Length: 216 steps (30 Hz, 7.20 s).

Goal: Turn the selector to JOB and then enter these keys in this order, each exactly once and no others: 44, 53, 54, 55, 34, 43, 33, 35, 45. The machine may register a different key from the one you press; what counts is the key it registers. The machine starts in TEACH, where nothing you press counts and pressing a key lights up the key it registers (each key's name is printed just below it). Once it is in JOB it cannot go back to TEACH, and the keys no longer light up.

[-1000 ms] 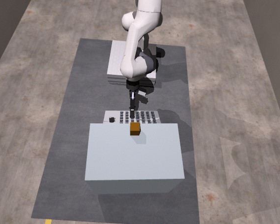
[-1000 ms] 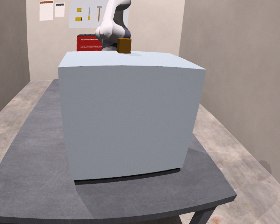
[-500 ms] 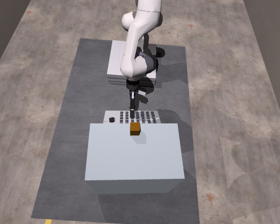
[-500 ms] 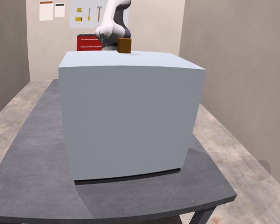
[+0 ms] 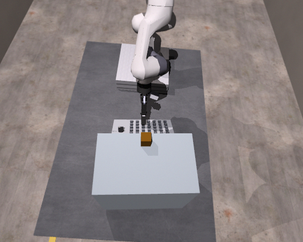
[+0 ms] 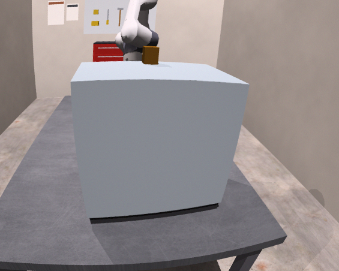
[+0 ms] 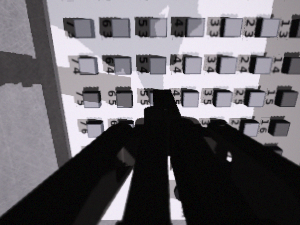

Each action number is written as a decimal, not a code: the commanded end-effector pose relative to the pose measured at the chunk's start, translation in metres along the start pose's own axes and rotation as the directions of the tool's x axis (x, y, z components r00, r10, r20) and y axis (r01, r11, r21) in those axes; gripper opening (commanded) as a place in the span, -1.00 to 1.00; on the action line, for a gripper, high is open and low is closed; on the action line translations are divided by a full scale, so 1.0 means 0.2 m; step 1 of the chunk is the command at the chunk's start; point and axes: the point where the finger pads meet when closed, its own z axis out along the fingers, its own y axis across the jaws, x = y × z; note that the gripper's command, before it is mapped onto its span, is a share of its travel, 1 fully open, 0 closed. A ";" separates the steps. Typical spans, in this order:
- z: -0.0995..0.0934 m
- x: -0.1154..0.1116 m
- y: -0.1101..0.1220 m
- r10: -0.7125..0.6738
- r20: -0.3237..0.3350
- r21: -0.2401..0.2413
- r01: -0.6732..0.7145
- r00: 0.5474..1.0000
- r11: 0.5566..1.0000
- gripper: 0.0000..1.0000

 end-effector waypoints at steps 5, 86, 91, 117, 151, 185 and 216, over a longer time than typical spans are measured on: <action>-0.05 -0.01 -0.01 0.008 0.004 0.009 -0.008 1.000 1.000 -0.80; 0.05 0.16 -0.18 0.008 0.004 0.009 -0.008 1.000 1.000 -0.80; 0.06 0.16 -0.18 0.008 0.004 0.009 -0.008 1.000 1.000 -0.80; 0.10 0.16 -0.18 0.008 0.004 0.009 -0.008 1.000 1.000 -0.80; 0.10 0.16 -0.18 0.008 0.004 0.009 -0.008 1.000 1.000 -0.80; 0.11 0.16 -0.18 0.008 0.004 0.009 -0.008 1.000 1.000 -0.80; -0.06 0.16 -0.18 0.008 0.004 0.009 -0.008 1.000 1.000 -0.80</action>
